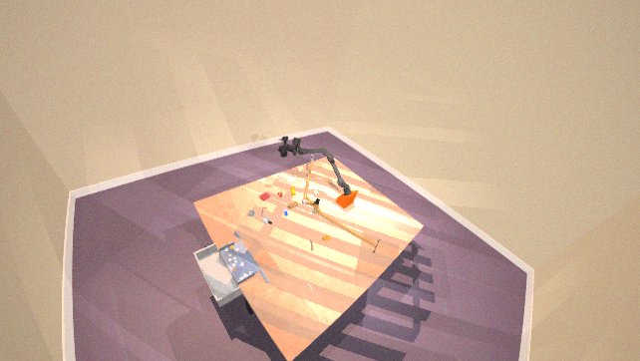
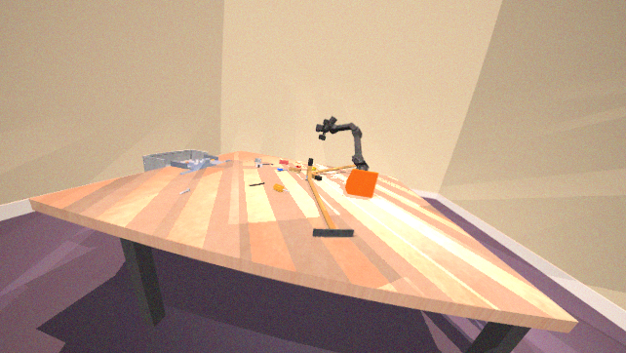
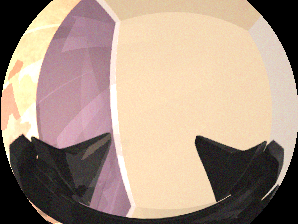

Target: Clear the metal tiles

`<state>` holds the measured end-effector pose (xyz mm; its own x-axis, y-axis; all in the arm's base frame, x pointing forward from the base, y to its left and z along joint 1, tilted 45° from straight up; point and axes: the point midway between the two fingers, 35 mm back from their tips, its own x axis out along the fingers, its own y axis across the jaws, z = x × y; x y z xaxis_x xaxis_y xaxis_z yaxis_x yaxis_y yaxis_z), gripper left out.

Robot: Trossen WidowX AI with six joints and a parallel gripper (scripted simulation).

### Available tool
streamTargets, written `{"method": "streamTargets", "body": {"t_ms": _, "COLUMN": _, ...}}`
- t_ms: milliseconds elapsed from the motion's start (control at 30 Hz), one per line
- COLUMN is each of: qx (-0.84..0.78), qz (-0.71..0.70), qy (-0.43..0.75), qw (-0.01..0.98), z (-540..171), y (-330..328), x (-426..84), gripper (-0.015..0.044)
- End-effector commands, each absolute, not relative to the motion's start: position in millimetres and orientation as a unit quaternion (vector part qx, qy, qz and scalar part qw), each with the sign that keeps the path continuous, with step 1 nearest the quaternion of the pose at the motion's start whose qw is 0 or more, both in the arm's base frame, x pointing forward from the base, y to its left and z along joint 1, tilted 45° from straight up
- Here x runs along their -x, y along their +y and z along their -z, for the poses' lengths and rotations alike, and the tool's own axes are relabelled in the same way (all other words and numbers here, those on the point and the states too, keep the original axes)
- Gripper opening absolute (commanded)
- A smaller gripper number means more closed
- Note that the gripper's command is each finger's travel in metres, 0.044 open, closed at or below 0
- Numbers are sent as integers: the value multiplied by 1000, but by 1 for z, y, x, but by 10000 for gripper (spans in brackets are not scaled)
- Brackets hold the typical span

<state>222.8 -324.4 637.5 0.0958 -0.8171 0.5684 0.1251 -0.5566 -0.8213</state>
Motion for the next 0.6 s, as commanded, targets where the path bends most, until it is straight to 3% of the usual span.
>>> {"method": "streamTargets", "body": {"t_ms": 0, "qx": 624, "qz": 617, "qy": 268, "qw": 396, "z": -641, "y": -320, "x": -206, "gripper": 440}}
{"method": "streamTargets", "body": {"t_ms": 567, "qx": 581, "qz": 638, "qy": 237, "qw": 446, "z": -655, "y": -283, "x": -137, "gripper": 440}}
